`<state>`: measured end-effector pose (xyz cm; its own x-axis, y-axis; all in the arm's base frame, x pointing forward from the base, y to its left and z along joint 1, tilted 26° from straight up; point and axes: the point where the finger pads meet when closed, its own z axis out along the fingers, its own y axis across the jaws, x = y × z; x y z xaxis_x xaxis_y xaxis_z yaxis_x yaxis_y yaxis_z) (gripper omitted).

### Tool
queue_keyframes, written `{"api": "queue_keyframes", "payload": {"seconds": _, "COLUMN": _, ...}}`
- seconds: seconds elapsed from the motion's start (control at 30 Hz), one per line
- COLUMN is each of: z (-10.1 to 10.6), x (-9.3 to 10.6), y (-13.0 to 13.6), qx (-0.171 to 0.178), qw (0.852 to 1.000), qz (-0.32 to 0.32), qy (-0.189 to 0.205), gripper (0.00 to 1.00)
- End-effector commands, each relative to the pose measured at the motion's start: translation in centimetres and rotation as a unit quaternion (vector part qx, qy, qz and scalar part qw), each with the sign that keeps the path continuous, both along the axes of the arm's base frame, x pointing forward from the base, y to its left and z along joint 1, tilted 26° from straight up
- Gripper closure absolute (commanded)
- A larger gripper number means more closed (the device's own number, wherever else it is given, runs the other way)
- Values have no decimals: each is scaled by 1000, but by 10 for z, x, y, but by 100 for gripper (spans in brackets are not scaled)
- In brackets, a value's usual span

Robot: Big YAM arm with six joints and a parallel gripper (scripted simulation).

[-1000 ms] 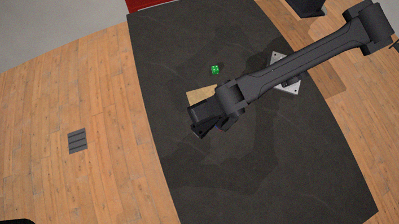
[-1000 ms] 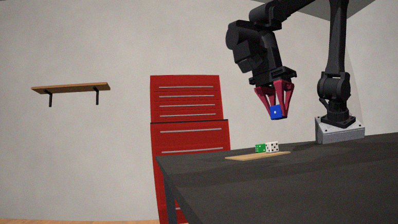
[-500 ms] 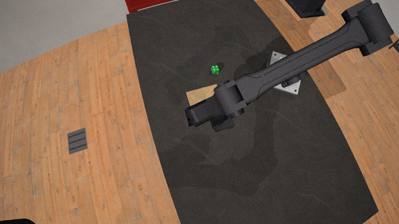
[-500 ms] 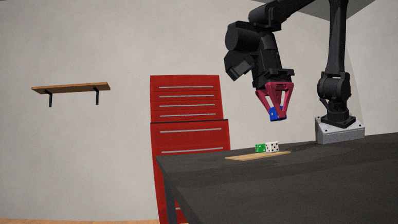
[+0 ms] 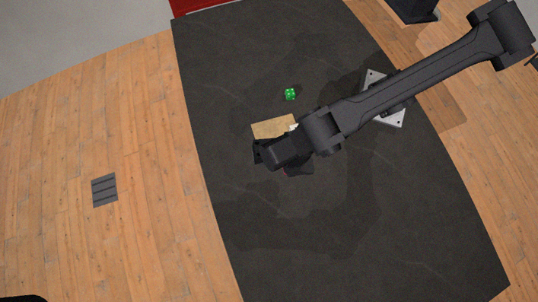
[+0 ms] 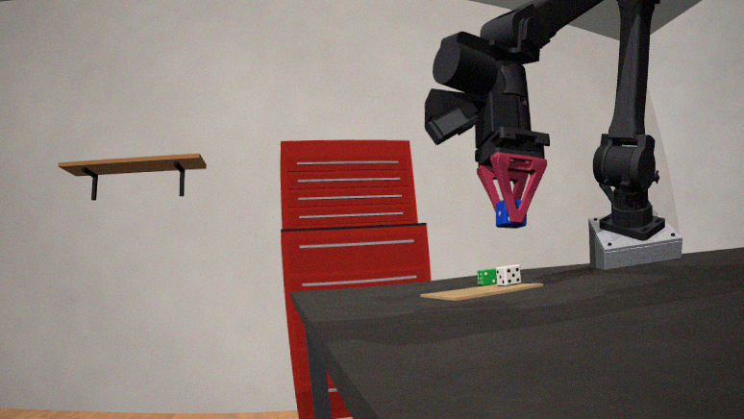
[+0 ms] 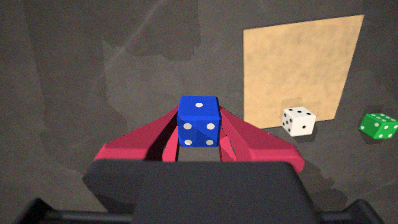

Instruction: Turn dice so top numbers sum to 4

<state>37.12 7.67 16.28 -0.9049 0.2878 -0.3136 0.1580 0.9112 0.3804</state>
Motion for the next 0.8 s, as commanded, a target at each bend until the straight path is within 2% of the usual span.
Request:
{"api": "queue_keyframes", "payload": {"seconds": 0.0, "z": 17, "x": -3, "y": 7, "qx": 2, "qw": 995, "qz": -35, "qy": -92, "gripper": 74}}
{"api": "queue_keyframes", "payload": {"seconds": 0.07, "z": 17, "x": -3, "y": 7, "qx": -3, "qw": 991, "qz": -49, "qy": -124, "gripper": 74}}
{"api": "queue_keyframes", "payload": {"seconds": 0.13, "z": 18, "x": -2, "y": 7, "qx": -12, "qw": 980, "qz": -74, "qy": -182, "gripper": 74}}
{"api": "queue_keyframes", "payload": {"seconds": 0.17, "z": 18, "x": -2, "y": 7, "qx": -13, "qw": 978, "qz": -79, "qy": -192, "gripper": 74}}
{"api": "queue_keyframes", "payload": {"seconds": 0.23, "z": 19, "x": -2, "y": 7, "qx": -21, "qw": 961, "qz": -106, "qy": -253, "gripper": 74}}
{"api": "queue_keyframes", "payload": {"seconds": 0.33, "z": 19, "x": -2, "y": 7, "qx": -22, "qw": 960, "qz": -109, "qy": -258, "gripper": 74}}
{"api": "queue_keyframes", "payload": {"seconds": 0.37, "z": 9, "x": -1, "y": 8, "qx": -32, "qw": 953, "qz": -120, "qy": -276, "gripper": 74}}
{"api": "queue_keyframes", "payload": {"seconds": 0.43, "z": 10, "x": -1, "y": 8, "qx": -40, "qw": 933, "qz": -143, "qy": -327, "gripper": 74}}
{"api": "queue_keyframes", "payload": {"seconds": 0.53, "z": 10, "x": -2, "y": 8, "qx": -53, "qw": 909, "qz": -162, "qy": -381, "gripper": 74}}
{"api": "queue_keyframes", "payload": {"seconds": 0.63, "z": 10, "x": -2, "y": 7, "qx": -62, "qw": 894, "qz": -171, "qy": -410, "gripper": 74}}
{"api": "queue_keyframes", "payload": {"seconds": 0.73, "z": 10, "x": -2, "y": 2, "qx": -67, "qw": 887, "qz": -183, "qy": -419, "gripper": 74}}
{"api": "queue_keyframes", "payload": {"seconds": 0.77, "z": 20, "x": -3, "y": -1, "qx": -61, "qw": 881, "qz": -189, "qy": -430, "gripper": 74}}
